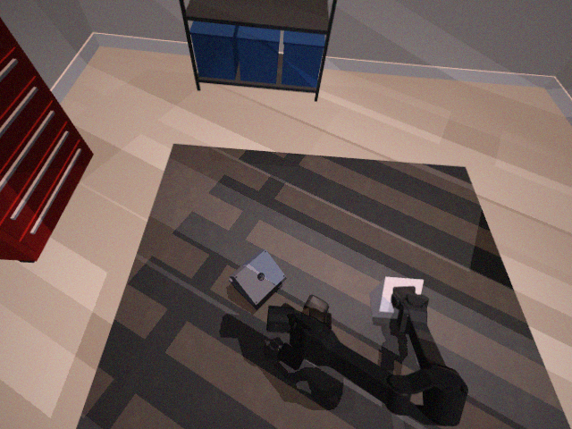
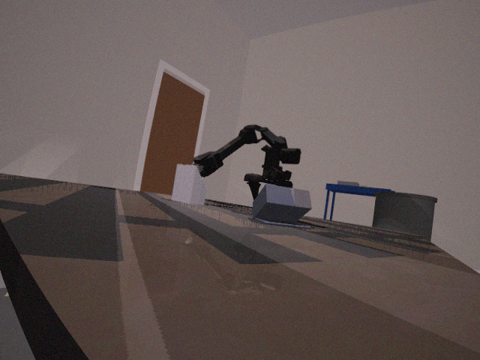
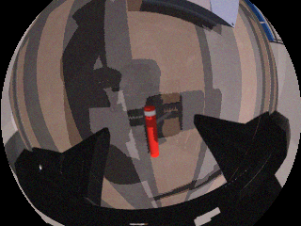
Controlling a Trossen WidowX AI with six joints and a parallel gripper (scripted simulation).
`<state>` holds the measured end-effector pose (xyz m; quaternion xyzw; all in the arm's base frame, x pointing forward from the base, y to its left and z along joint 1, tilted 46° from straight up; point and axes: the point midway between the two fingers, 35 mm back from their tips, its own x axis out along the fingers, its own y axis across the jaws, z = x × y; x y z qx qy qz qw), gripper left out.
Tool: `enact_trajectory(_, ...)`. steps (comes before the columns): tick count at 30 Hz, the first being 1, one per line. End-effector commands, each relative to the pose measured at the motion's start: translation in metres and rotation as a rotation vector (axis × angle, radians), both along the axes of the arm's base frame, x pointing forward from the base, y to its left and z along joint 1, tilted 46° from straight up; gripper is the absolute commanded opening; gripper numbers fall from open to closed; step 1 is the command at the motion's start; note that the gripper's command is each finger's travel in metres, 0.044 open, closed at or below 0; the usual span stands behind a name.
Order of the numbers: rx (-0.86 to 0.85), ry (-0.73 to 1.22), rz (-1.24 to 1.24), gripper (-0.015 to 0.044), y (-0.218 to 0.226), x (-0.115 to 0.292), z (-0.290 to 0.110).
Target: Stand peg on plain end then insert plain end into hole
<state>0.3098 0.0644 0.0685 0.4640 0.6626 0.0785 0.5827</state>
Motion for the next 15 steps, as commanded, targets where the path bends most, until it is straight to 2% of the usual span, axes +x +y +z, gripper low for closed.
enact_trajectory(1,0.006,0.008,-0.001,0.0440,0.005,-0.001,-0.006)
enact_trajectory(15,0.009,0.007,0.000,0.0440,0.022,-0.001,-0.020)
